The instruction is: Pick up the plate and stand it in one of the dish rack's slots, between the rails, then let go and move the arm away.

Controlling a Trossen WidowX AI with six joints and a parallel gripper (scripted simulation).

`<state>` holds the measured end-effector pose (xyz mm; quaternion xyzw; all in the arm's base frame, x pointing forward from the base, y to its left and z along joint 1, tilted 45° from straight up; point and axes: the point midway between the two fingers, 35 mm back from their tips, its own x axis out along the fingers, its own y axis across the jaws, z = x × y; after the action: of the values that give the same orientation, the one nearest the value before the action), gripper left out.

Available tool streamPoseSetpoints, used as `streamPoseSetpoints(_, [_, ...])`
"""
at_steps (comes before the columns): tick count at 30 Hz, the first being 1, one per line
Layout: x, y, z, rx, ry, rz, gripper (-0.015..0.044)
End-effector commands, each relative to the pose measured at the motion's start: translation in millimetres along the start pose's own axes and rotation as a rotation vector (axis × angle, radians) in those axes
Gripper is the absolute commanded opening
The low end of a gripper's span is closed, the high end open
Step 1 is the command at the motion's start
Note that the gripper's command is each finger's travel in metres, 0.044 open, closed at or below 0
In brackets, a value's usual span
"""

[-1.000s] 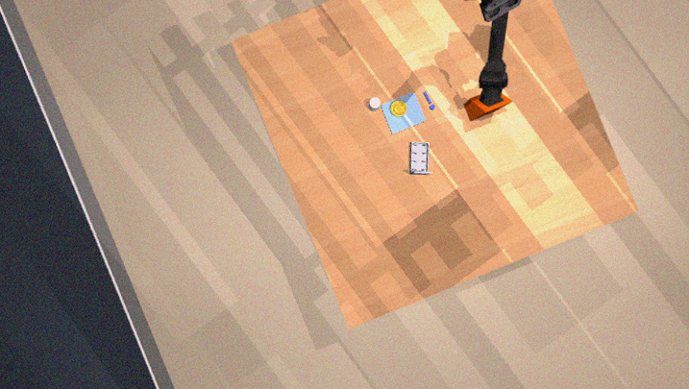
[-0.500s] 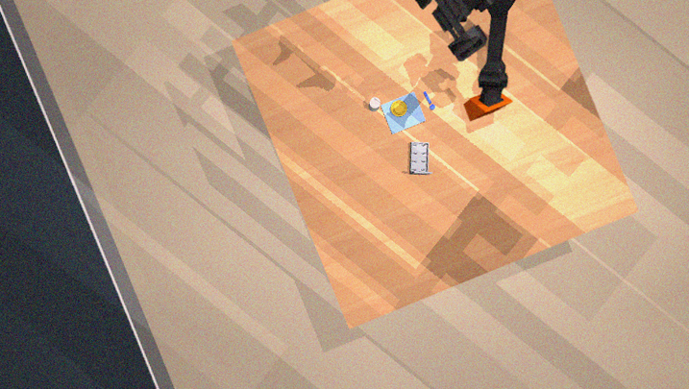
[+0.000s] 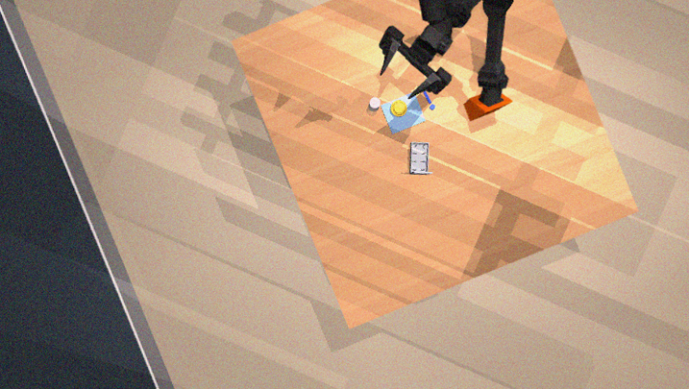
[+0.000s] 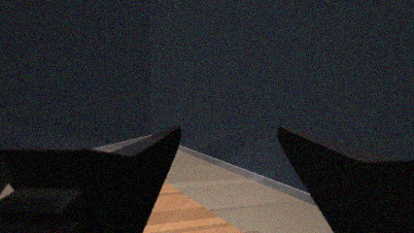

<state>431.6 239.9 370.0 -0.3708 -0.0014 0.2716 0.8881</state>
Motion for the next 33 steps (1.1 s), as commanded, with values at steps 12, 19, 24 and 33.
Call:
streamPoseSetpoints(12, [-2, 10, -150, 0.216, 0.507, -0.037, 0.04])
streamPoseSetpoints(19, [-20, 16, -210, 0.294, 0.728, -0.077, 0.04])
streamPoseSetpoints(24, [-39, 20, -251, 0.342, 0.888, -0.114, 0.04])
streamPoseSetpoints(33, [-83, 29, -314, 0.405, 1.174, -0.192, 0.04])
